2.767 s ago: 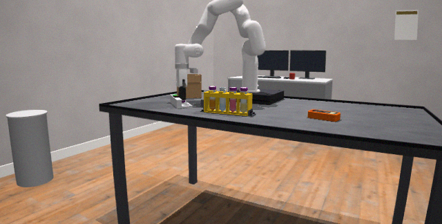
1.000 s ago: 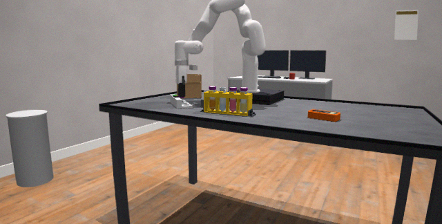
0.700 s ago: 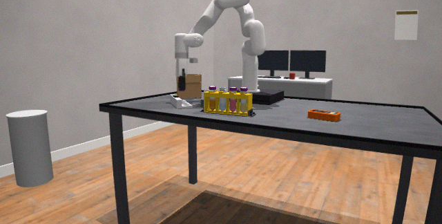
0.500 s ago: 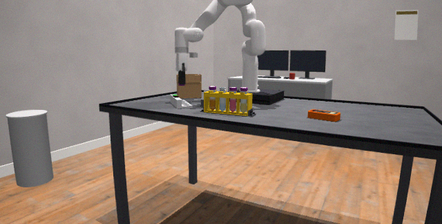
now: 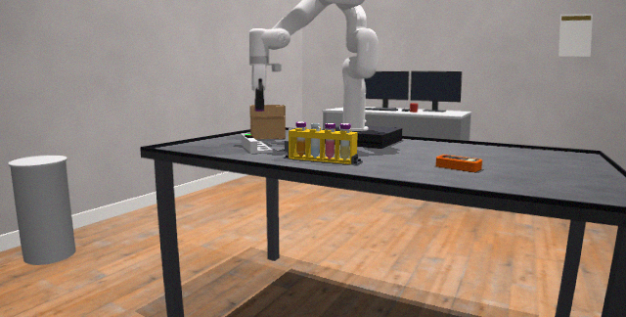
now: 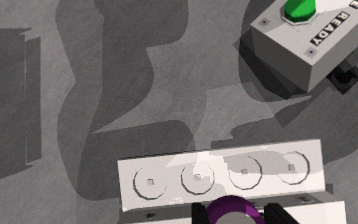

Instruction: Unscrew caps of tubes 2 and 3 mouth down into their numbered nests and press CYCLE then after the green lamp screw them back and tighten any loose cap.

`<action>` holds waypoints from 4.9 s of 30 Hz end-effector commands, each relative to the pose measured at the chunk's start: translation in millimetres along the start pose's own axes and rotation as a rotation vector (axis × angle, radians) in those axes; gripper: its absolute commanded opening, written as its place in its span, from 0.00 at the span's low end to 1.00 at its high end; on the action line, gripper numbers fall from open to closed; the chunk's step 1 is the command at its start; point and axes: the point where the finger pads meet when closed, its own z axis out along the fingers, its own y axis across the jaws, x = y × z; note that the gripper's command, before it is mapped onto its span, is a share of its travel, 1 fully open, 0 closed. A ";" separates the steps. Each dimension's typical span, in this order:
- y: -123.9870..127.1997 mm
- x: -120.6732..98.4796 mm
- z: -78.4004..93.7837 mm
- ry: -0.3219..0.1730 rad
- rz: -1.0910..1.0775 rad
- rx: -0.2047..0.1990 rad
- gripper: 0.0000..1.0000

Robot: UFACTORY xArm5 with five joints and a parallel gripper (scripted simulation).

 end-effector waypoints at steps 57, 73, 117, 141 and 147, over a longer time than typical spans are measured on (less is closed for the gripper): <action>276.5 158.3 19.4 -0.004 0.234 -0.013 0.00; 276.6 158.4 22.6 -0.004 0.234 -0.013 0.00; 276.8 158.5 30.7 -0.004 0.234 -0.013 0.46; 276.8 158.5 37.9 -0.004 0.234 -0.013 0.46; 276.8 158.5 37.9 -0.004 0.234 -0.013 0.00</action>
